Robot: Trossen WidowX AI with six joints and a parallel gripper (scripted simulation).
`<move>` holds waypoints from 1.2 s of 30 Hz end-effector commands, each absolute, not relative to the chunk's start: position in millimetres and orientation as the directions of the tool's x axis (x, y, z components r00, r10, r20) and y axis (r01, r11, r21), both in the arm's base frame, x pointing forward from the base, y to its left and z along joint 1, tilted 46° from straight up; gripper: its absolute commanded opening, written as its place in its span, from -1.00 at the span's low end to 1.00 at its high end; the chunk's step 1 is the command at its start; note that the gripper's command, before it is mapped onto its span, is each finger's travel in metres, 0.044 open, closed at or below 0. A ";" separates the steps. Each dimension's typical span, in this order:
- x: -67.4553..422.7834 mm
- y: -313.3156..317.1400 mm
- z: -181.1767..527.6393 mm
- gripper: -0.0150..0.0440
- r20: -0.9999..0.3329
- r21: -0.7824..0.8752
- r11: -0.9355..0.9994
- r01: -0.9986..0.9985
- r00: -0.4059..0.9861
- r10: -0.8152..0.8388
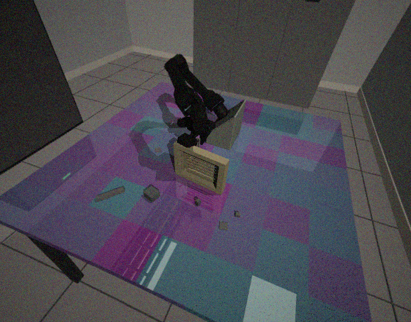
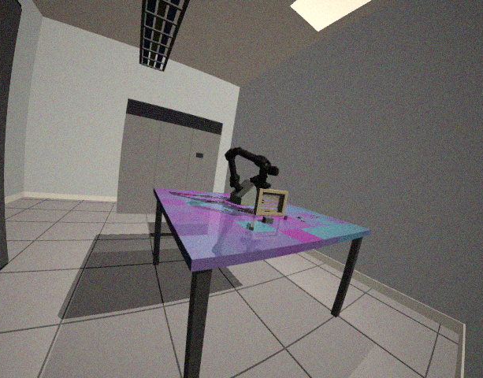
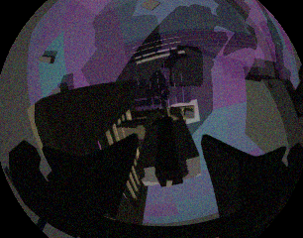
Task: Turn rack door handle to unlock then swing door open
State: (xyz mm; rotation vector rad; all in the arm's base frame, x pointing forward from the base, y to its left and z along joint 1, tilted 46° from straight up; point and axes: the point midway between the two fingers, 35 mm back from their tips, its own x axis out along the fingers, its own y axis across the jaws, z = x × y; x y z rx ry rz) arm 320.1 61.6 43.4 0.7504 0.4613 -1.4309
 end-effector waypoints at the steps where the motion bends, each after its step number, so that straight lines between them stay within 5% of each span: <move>1: 323.0 59.7 43.2 0.52 -0.695 0.085 0.077 0.993 0.114 -0.710; 16: 323.0 59.6 43.3 0.52 -0.695 -0.421 0.530 0.736 0.114 -0.710; 36: 322.9 59.6 43.3 0.52 -0.695 -0.718 0.678 -0.155 0.114 -0.710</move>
